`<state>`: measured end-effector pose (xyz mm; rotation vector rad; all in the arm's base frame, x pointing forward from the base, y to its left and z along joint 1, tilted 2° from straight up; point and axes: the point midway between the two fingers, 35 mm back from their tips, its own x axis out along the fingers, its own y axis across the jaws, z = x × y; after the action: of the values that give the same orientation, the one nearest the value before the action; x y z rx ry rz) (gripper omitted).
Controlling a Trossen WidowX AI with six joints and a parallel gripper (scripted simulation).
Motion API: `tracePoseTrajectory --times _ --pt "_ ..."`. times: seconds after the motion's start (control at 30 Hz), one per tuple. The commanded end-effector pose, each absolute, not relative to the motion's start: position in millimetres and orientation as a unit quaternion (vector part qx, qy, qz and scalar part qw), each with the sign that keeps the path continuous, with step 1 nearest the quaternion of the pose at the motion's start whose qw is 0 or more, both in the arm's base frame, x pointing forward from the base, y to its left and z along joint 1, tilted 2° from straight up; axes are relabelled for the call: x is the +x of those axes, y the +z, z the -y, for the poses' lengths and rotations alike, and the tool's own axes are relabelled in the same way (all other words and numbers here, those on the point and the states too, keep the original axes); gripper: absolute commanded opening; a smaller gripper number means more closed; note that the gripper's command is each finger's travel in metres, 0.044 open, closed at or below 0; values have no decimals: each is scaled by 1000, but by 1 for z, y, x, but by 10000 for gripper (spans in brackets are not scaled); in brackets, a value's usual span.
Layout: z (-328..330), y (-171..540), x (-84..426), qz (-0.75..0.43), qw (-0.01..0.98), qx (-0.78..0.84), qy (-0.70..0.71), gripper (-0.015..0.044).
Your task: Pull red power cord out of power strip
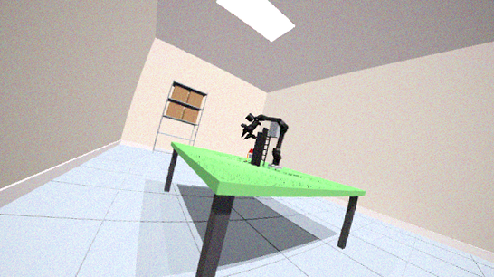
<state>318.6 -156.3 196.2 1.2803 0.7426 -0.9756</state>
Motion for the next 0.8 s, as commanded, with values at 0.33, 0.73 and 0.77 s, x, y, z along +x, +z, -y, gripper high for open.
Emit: tracePoseTrajectory --times 0.33,0.73,0.77 --pt "97 128 277 -464 462 543 -526 160" --pt "86 129 280 -464 462 544 -525 160" --pt "84 129 280 -464 462 544 -525 160"
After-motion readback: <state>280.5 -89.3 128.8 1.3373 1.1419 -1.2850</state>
